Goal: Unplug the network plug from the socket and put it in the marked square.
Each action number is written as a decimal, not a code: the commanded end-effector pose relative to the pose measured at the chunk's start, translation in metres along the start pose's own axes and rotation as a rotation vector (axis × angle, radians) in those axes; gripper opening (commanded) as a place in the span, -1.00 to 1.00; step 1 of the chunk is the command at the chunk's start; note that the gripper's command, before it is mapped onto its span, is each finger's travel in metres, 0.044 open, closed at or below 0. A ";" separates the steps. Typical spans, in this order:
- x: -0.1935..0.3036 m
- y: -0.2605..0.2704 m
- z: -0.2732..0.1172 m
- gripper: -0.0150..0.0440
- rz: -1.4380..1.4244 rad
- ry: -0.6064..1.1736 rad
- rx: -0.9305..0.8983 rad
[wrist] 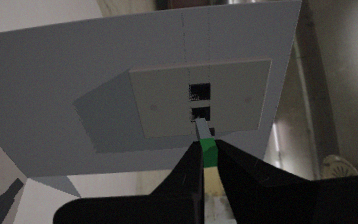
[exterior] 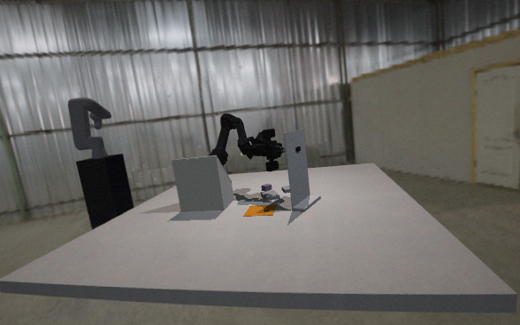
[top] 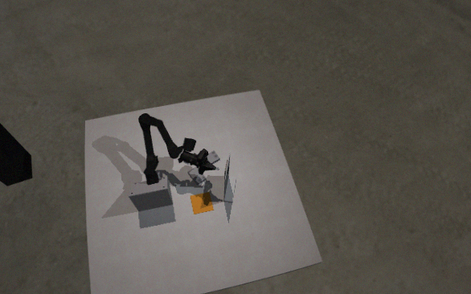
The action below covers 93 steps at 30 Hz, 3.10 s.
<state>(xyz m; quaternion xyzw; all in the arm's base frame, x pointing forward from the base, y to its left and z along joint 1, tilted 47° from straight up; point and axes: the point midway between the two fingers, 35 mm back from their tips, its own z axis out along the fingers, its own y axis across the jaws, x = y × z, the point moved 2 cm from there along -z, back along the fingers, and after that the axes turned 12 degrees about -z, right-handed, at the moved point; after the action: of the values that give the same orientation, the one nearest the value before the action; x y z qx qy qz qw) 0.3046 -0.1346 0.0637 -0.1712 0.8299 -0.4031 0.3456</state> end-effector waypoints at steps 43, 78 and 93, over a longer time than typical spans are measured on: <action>0.000 -0.002 -0.017 -0.49 0.000 0.001 -0.002; 0.044 -0.032 -0.019 -0.49 -0.072 0.007 -0.134; 0.064 0.006 -0.001 -0.49 -0.150 -0.020 -0.344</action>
<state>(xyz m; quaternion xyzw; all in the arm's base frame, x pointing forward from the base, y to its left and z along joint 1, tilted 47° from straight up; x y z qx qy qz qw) 0.2576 -0.1665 0.0403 -0.2764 0.8668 -0.2957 0.2912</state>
